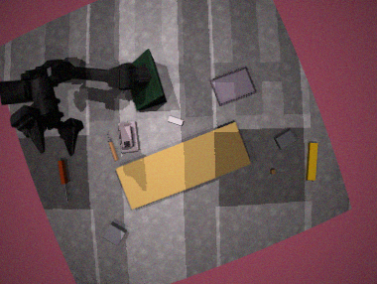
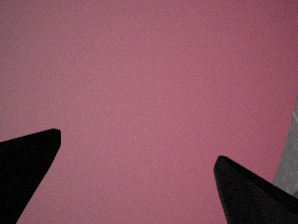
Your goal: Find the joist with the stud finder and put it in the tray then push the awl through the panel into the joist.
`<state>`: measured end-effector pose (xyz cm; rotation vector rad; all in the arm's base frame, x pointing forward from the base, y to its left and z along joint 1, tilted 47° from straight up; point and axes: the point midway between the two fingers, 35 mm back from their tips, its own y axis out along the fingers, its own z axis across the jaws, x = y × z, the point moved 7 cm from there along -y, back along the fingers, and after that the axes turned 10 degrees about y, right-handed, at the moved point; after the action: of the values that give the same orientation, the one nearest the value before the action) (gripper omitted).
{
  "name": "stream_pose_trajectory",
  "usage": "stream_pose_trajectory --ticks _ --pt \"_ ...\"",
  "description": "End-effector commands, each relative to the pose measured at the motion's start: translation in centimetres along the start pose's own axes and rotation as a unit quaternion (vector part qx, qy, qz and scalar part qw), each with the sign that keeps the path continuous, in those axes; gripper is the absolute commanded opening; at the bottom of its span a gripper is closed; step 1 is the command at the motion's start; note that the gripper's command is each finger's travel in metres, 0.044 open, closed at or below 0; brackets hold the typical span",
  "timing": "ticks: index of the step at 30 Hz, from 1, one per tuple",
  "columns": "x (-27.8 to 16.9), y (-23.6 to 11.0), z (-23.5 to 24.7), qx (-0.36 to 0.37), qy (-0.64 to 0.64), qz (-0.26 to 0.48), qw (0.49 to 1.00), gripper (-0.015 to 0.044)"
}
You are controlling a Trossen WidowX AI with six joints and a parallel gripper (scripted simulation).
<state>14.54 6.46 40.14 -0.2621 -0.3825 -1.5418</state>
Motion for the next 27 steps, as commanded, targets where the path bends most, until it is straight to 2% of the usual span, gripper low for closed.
stream_pose_trajectory --ticks 1,5,10,15,20,22,27 --pt "-0.9 2.6 -4.4 -0.11 -0.15 -0.031 0.982 0.044" --pt "-0.7 4.5 -9.6 -0.236 -0.289 -0.038 0.927 0.044" --pt "0.7 5.1 -16.4 -0.395 -0.422 -0.005 0.816 0.044" --pt "2.6 3.7 -22.9 -0.539 -0.499 0.077 0.674 0.044" --pt "4.2 0.3 -28.3 -0.647 -0.518 0.195 0.525 0.044" --pt "4.4 -0.2 -28.9 -0.658 -0.517 0.214 0.505 0.044" --pt "4.4 -0.2 -28.9 -0.658 -0.517 0.214 0.505 0.044"
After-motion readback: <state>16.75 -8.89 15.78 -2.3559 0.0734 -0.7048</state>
